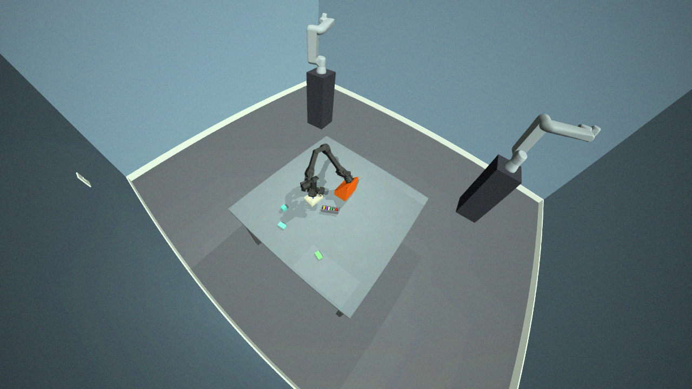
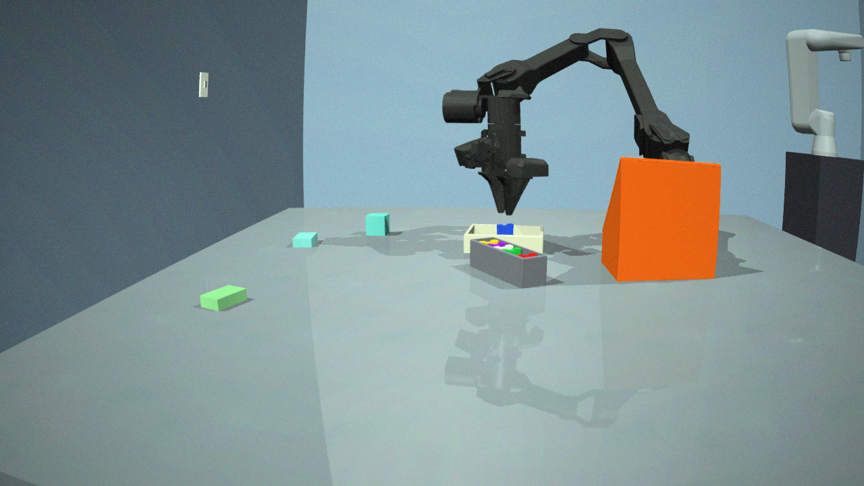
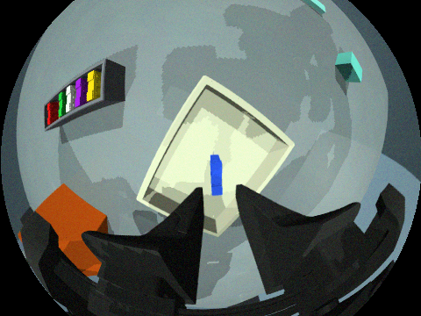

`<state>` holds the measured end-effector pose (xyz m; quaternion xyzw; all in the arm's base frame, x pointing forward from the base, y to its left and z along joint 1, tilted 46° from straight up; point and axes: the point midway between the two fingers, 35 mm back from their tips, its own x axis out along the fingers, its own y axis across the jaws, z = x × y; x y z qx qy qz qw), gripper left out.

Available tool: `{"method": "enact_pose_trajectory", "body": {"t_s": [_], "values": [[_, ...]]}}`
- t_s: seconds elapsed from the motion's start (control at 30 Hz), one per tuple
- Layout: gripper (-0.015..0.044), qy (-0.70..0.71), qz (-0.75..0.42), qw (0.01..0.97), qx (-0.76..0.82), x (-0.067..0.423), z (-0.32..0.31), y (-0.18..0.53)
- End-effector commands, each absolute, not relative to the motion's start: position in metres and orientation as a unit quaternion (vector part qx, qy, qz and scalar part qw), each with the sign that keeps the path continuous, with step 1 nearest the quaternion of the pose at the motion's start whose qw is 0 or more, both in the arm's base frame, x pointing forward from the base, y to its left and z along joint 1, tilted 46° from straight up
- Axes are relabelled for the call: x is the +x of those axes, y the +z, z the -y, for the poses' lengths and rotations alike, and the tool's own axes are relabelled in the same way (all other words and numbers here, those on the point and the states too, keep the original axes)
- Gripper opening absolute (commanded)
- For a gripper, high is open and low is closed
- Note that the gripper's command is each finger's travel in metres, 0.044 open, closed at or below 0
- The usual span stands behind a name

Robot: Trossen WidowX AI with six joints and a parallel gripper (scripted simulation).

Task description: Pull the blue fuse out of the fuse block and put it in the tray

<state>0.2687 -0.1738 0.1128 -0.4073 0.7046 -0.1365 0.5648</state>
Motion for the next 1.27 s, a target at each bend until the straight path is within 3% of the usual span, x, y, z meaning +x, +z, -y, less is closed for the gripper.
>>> {"method": "enact_pose_trajectory", "body": {"t_s": [0.0,0.17,0.33,1.23], "values": [[0.021,-0.137,-0.705,0.565,-0.407,0.269,0.174,0.113],[0.033,-0.137,-0.705,0.565,-0.407,0.269,0.172,0.114],[0.033,-0.132,-0.707,0.564,-0.406,0.269,0.146,0.137],[0.033,-0.129,-0.707,0.565,-0.406,0.269,0.146,0.135]]}}
